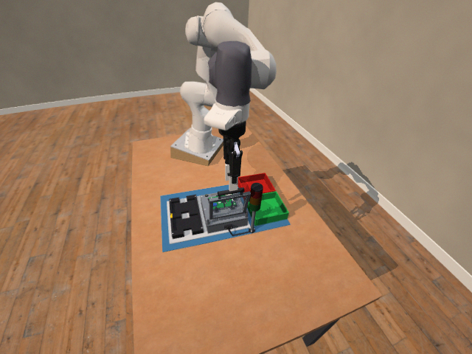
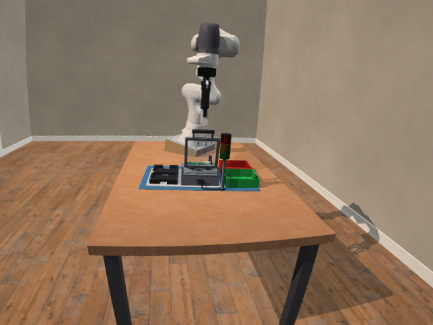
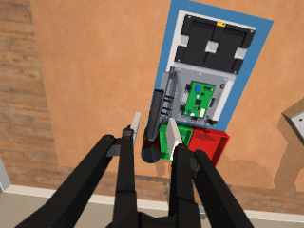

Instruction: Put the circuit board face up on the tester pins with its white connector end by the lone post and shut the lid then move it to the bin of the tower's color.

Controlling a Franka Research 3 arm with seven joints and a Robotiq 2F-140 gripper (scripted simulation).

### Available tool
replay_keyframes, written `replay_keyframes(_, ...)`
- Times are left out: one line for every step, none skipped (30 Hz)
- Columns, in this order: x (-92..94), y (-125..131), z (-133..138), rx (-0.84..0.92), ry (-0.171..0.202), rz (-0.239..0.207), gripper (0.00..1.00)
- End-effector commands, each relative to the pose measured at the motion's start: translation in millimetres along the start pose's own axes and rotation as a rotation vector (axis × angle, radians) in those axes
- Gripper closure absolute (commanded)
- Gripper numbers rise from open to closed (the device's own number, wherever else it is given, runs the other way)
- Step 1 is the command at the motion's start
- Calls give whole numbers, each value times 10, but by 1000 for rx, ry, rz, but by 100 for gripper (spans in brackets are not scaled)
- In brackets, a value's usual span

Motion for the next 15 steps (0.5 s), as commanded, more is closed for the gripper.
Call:
replay_keyframes(-11, 0, -2, -1, 1, 3, 70)
replay_keyframes(-11, 0, -2, -1, 1, 3, 70)
replay_keyframes(-12, 0, -2, -1, 1, 3, 70)
replay_keyframes(-15, 0, -2, -1, 1, 3, 70)
replay_keyframes(-21, 0, -2, -1, 1, 3, 70)
replay_keyframes(-29, 0, -2, -1, 1, 3, 70)
replay_keyframes(-41, 0, -2, -1, 1, 3, 70)
replay_keyframes(-55, 0, -2, -1, 1, 3, 70)
replay_keyframes(-73, 0, -2, -1, 1, 3, 70)
replay_keyframes(-94, 0, -2, -1, 1, 3, 70)
replay_keyframes(-117, -1, -2, -1, 1, 3, 70)
replay_keyframes(-143, -1, -2, -1, 1, 3, 70)
replay_keyframes(-171, -1, -2, -1, 1, 3, 70)
replay_keyframes(-200, -1, -2, -1, 1, 3, 70)
replay_keyframes(-230, -1, -2, -1, 1, 3, 70)
Point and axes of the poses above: the point where the finger pads meet when closed, its own x axis back along the fingers, its own z axis across the jaws, y = z × x, the point moved 4 cm from there along x, back along the fingers, and after that the axes turned 5 degrees about x, right-handed, at the moved point
